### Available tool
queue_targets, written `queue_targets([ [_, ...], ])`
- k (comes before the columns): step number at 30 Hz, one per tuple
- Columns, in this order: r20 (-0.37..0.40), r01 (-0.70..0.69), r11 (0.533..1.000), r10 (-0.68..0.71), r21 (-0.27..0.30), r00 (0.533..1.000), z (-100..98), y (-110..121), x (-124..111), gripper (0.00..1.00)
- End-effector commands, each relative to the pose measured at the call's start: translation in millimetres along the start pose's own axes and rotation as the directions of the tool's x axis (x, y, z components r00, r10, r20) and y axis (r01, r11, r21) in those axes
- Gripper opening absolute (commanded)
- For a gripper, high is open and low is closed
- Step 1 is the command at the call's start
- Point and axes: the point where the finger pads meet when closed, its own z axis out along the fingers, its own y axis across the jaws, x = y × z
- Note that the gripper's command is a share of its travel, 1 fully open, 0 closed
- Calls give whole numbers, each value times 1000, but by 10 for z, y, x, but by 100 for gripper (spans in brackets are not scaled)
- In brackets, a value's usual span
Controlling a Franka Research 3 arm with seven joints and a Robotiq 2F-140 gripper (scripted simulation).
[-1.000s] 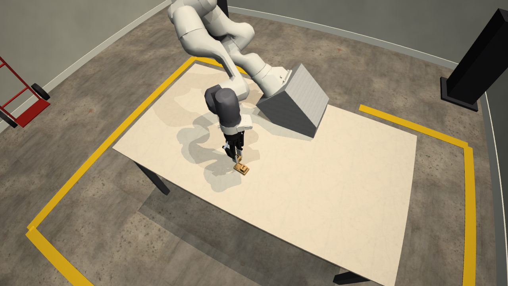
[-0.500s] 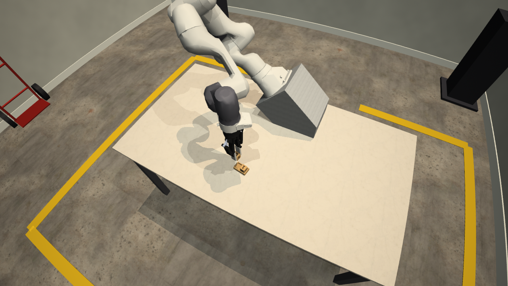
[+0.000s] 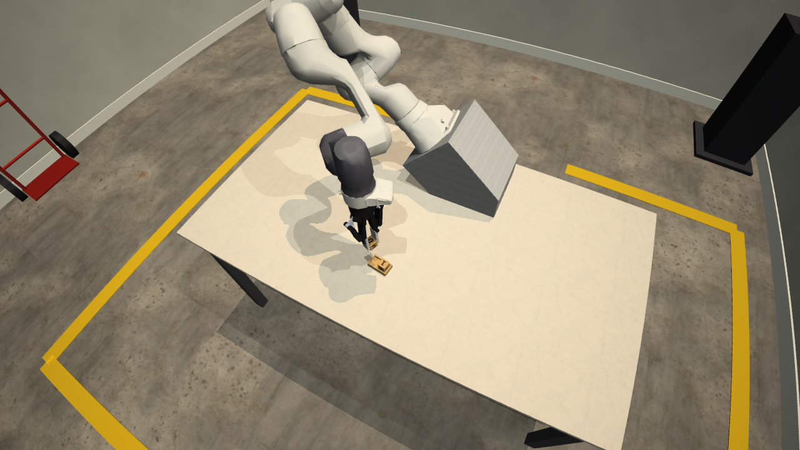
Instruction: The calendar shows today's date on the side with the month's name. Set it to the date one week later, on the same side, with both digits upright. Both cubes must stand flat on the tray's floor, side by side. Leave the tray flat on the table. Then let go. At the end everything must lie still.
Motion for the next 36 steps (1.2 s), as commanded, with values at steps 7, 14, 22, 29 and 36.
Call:
queue_targets([
  [7, -9, -275, 962, 275, -1, 961, 11, -21, -18, 16],
  [14, -9, -398, 917, 398, 4, 917, 17, -23, -49, 16],
  [22, -8, -525, 851, 525, 8, 851, 23, -23, -83, 16],
  [29, -6, -637, 771, 637, 11, 771, 28, -21, -117, 16],
  [36, -5, -702, 712, 702, 13, 712, 31, -19, -138, 16],
])
